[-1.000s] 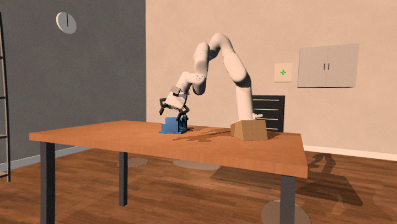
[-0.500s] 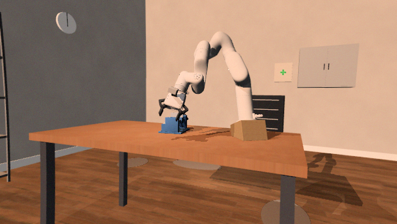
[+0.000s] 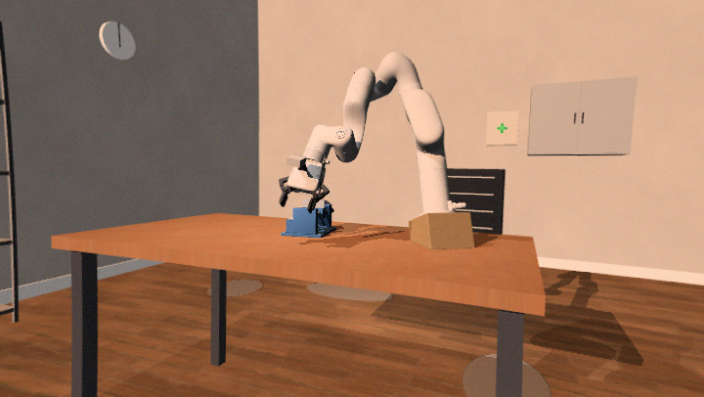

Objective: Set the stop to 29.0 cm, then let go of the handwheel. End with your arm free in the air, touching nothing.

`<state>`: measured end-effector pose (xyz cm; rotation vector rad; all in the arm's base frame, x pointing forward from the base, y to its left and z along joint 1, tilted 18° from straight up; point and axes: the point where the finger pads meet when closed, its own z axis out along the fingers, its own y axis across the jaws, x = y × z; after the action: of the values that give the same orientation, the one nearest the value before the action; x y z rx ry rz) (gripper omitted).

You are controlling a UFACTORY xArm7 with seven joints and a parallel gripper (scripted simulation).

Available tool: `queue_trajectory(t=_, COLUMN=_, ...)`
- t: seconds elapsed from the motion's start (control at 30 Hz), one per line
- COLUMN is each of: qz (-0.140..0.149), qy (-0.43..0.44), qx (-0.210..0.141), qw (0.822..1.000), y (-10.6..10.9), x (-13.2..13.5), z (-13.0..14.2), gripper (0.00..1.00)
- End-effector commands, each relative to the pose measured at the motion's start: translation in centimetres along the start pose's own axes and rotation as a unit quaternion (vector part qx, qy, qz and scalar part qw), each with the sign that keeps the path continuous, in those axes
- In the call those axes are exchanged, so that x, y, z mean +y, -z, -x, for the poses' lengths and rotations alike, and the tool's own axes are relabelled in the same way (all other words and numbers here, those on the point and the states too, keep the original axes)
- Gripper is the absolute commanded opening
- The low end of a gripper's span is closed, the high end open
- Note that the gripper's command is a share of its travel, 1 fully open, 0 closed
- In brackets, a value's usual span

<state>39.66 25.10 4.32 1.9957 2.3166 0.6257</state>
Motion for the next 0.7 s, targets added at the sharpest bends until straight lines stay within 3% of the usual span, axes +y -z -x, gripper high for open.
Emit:
queue_trajectory(t=0.0, qz=-0.002, qy=-0.002, qx=-0.012, qw=1.000, y=0.0, x=0.2, z=0.0, gripper=1.00)
queue_trajectory(t=0.6, qz=-0.002, qy=-0.002, qx=-0.012, qw=1.000, y=0.0, x=0.2, z=0.0, gripper=1.00)
queue_trajectory(t=0.67, qz=-0.009, qy=-0.106, qx=-0.056, qw=0.993, y=2.0, x=2.4, z=3.6, gripper=1.00)
